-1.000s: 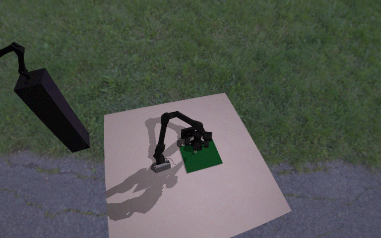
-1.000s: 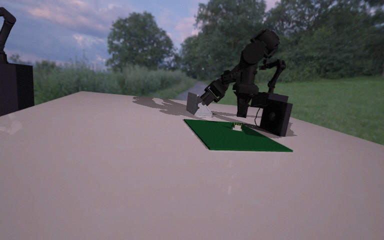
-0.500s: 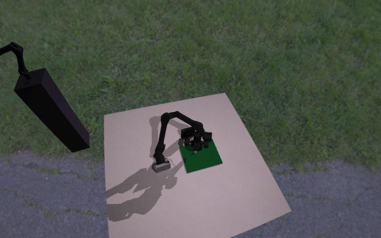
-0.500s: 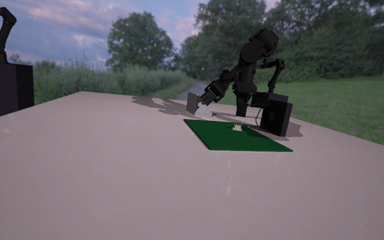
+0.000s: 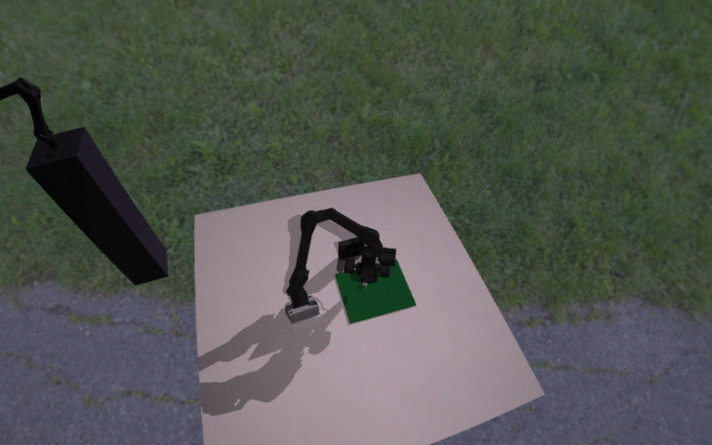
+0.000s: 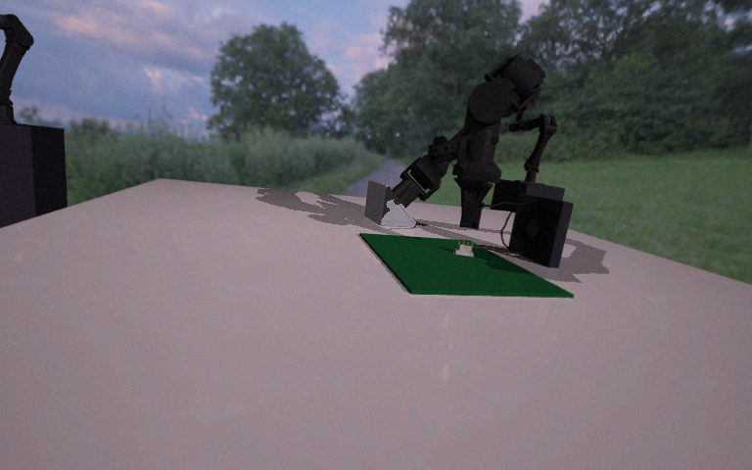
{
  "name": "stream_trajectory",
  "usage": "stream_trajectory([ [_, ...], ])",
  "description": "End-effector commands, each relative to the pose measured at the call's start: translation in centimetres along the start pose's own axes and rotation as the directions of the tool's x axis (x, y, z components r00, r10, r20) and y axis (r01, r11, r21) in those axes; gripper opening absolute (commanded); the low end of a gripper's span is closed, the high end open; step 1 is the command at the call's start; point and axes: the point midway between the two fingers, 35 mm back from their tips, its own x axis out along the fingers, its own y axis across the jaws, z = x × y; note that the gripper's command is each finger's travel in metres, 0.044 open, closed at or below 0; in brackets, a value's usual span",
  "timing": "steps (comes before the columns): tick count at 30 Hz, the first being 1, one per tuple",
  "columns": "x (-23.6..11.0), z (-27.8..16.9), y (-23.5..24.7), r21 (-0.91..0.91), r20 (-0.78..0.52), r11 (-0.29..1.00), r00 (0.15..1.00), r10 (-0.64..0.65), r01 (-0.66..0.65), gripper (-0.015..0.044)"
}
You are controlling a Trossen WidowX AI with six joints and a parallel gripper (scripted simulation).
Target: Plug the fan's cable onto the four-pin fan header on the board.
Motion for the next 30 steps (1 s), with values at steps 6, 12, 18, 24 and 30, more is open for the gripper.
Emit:
stream_trajectory([
  [6, 2.2, 0.1, 0.0, -0.007, 0.002, 1.0, 1.0, -0.002, 0.002, 0.0],
  [12, 2.2, 0.1, 0.0, -0.007, 0.002, 1.0, 1.0, -0.002, 0.002, 0.0],
  [18, 2.2, 0.0, 0.0, 0.001, 0.002, 1.0, 1.0, -0.002, 0.002, 0.0],
  [24, 2.2, -0.1, 0.0, 0.005, 0.002, 1.0, 1.0, -0.002, 0.002, 0.0],
  [30, 2.3, -0.1, 0.0, 0.005, 0.002, 1.0, 1.0, -0.002, 0.002, 0.0],
])
